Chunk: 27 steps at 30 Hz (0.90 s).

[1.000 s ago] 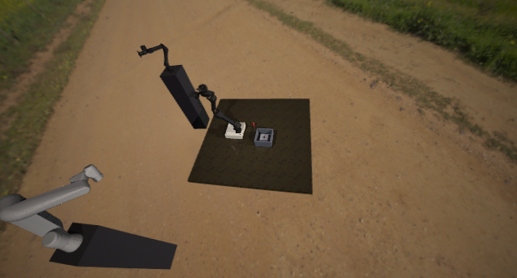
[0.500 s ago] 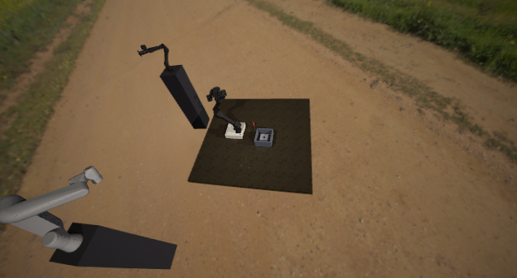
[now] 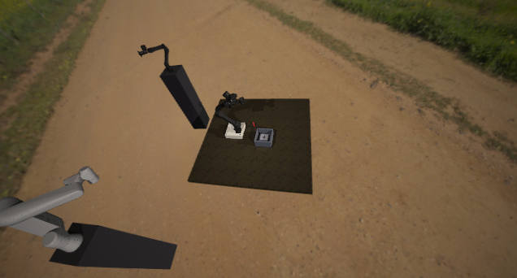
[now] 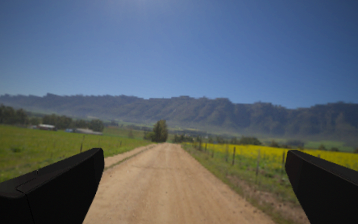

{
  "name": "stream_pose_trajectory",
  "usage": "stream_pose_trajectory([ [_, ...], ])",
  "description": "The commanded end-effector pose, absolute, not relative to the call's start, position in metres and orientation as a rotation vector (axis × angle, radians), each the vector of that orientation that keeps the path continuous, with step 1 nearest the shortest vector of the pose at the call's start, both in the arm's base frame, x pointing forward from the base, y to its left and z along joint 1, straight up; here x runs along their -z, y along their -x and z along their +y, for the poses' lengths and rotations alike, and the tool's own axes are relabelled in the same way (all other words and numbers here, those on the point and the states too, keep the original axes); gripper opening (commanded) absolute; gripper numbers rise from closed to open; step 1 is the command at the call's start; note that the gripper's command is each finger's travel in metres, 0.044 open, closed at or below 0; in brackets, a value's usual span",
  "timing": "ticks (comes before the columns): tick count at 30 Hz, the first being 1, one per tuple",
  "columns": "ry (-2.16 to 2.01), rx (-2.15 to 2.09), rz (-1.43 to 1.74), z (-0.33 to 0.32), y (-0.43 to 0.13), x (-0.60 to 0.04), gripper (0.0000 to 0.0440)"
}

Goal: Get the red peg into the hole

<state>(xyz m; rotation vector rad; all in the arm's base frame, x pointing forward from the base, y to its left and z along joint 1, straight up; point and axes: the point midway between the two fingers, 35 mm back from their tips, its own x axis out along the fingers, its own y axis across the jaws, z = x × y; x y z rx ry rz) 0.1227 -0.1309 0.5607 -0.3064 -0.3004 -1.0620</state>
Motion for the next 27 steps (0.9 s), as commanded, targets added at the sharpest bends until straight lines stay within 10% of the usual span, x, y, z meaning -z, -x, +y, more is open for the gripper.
stream_pose_trajectory([
  [1,0.285,0.977,-0.171,-0.132,-0.166,-0.525,0.0440],
  [27,0.077,0.567,0.620,-0.062,-0.281,-0.285,0.0440],
])
